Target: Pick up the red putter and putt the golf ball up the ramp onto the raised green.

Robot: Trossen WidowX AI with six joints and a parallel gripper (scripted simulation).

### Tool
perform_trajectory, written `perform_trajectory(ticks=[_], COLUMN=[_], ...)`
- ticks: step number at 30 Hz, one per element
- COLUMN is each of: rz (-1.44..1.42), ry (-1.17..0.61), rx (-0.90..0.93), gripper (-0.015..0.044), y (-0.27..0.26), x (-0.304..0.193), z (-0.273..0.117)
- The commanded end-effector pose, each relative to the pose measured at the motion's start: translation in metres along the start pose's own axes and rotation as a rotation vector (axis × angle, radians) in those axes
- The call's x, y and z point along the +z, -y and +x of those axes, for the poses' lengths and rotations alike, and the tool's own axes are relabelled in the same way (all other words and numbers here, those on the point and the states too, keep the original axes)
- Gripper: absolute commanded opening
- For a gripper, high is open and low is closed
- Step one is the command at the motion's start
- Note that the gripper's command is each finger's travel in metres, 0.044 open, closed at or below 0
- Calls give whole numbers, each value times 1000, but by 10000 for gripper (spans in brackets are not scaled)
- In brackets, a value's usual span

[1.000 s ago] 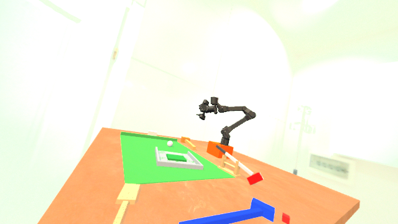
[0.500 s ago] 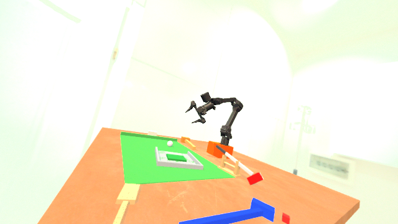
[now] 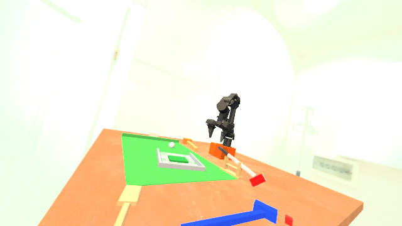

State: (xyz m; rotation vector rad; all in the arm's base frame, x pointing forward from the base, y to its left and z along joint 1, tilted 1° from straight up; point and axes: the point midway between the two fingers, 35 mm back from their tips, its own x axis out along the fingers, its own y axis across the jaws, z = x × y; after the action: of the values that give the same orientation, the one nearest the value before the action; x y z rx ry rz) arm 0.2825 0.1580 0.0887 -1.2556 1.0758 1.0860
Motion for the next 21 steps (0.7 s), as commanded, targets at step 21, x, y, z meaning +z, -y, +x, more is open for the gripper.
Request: perform_trajectory(ticks=[21], rz=[-94], ry=[-9], rx=[165], gripper=[440], y=[-48], x=[37], z=[48])
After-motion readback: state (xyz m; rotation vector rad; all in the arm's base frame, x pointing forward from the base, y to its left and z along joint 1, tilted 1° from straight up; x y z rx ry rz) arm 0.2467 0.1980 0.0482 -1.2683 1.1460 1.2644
